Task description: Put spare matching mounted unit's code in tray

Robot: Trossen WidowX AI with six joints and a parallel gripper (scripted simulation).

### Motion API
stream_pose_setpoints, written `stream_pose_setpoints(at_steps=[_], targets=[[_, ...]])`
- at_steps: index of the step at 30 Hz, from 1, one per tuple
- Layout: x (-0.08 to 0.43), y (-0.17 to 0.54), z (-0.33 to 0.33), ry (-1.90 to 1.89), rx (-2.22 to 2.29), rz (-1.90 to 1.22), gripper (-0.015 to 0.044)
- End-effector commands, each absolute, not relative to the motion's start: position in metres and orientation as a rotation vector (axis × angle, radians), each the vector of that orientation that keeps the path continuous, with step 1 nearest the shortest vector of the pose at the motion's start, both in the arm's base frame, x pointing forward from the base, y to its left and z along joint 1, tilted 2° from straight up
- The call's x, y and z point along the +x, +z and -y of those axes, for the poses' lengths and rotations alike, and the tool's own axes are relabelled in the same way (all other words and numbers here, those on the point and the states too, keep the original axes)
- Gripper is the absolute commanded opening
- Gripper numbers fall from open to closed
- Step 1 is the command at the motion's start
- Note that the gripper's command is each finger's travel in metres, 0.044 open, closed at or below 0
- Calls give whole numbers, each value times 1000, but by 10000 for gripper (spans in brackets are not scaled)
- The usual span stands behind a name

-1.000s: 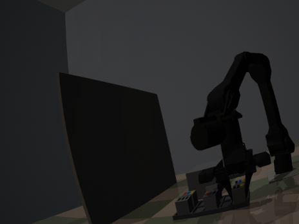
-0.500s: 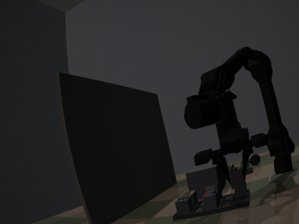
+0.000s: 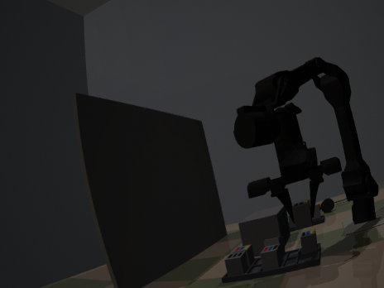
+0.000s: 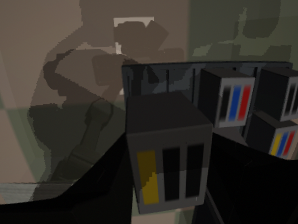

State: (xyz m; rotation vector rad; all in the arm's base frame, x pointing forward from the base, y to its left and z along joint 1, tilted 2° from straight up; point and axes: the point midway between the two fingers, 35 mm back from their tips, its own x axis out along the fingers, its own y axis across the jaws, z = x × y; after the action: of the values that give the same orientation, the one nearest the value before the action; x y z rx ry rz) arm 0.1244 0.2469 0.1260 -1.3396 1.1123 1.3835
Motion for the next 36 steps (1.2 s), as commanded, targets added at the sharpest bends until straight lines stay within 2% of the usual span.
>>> stream_pose_setpoints(at_steps=[1, 19, 36], targets=[[125, 131, -248, 1384, -1339, -1112, 0], [132, 182, -247, 1384, -1335, -1103, 0], [208, 184, -210, 1309, -1288, -1129, 0]])
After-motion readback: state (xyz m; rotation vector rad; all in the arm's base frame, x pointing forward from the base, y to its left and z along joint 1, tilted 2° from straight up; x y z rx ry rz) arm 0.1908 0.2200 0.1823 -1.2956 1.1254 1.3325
